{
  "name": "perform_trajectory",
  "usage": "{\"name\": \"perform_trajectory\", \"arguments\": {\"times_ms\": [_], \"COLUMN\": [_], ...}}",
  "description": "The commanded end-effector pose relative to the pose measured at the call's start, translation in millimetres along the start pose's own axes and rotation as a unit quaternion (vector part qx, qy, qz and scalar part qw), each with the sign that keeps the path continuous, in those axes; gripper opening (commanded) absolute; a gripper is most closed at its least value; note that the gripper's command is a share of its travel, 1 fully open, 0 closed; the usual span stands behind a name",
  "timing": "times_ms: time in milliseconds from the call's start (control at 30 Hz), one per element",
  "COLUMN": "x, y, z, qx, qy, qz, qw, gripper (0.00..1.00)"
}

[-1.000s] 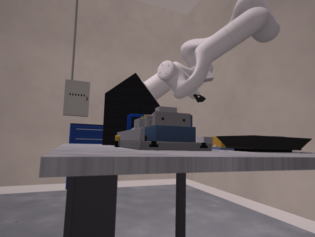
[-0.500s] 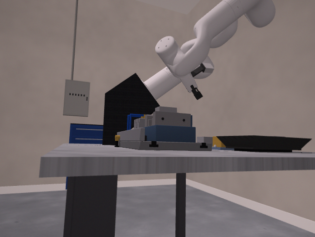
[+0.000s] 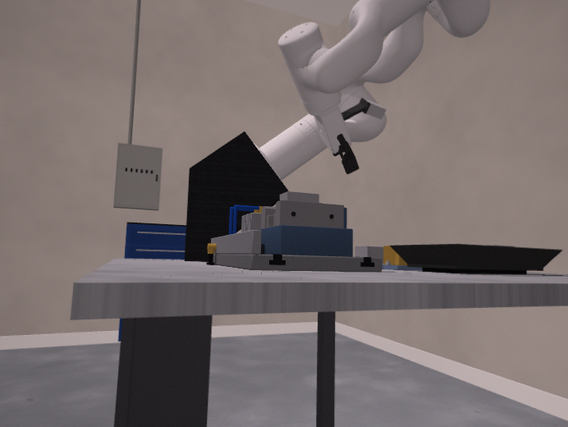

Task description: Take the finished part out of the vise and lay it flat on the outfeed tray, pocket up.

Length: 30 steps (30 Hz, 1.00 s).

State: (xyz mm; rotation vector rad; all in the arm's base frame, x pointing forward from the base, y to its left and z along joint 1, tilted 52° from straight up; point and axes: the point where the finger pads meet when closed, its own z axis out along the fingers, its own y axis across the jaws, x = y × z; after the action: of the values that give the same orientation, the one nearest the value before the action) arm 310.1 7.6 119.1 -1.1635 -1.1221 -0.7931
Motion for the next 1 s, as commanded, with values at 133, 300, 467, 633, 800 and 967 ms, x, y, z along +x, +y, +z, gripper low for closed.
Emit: {"name": "perform_trajectory", "arguments": {"times_ms": [133, 300, 467, 633, 800, 967], "x": [-22.1, -31.6, -40.9, -51.2, -57.3, -70.2], "y": [53.9, 79.0, 104.4, 131.2, 147.2, 181.3], "z": [-51.1, -75.8, -101.2, -127.4, -142.9, -176.7], "qx": [-0.072, -0.106, -0.141, -0.178, -0.199, -0.244], "qy": [-0.068, -0.101, -0.134, -0.168, -0.188, -0.231], "qz": [-0.029, -0.042, -0.055, -0.069, -0.077, -0.094], "qw": [0.995, 0.988, 0.979, 0.967, 0.959, 0.937], "gripper": [1.00, 1.00, 1.00, 1.00, 1.00, 1.00]}}
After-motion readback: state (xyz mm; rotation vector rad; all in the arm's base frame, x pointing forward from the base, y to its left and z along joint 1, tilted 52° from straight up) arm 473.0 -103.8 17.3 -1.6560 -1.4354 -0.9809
